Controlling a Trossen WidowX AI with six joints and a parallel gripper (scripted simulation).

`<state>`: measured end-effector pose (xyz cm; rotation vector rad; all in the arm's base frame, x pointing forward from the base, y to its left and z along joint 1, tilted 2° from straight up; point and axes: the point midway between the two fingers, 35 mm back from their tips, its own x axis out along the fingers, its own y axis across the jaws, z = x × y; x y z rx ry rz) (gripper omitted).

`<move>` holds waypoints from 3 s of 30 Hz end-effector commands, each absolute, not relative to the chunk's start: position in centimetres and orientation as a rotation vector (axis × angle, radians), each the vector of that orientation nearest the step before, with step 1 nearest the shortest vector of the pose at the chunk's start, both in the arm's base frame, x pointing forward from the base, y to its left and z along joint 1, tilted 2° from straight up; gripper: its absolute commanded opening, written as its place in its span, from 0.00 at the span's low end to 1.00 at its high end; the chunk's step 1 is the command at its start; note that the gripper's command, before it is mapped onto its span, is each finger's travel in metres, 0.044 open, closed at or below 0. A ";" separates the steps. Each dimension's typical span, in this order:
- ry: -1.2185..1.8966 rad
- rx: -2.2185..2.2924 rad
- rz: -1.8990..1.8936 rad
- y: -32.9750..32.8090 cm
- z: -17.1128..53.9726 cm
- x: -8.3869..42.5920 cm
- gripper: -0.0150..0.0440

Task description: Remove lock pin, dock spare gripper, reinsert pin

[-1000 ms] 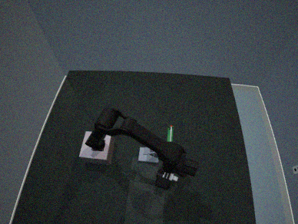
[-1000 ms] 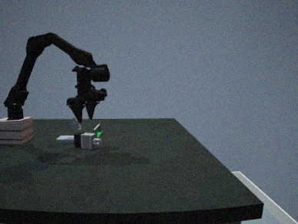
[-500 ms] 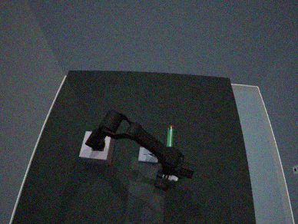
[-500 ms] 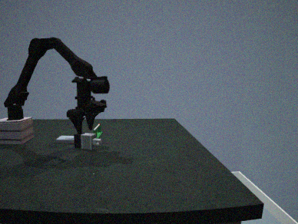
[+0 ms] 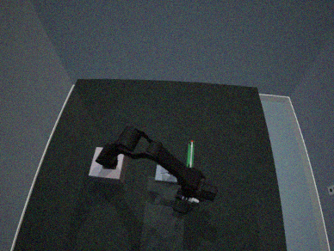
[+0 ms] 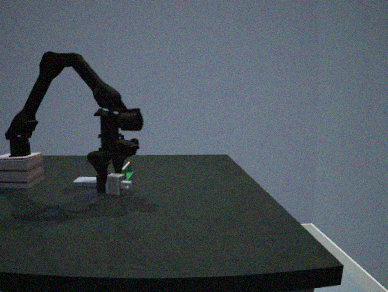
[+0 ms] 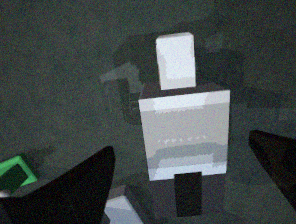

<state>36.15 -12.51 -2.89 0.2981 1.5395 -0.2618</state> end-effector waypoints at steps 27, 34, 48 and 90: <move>1.546 0.302 -0.268 -12.4 -5.8 35.9 0.60; 1.546 0.302 -0.268 -12.4 -5.8 35.9 0.49; 1.545 0.302 -0.268 -12.5 -0.8 35.8 0.25; 1.463 0.691 -0.654 -11.7 -4.1 36.1 0.25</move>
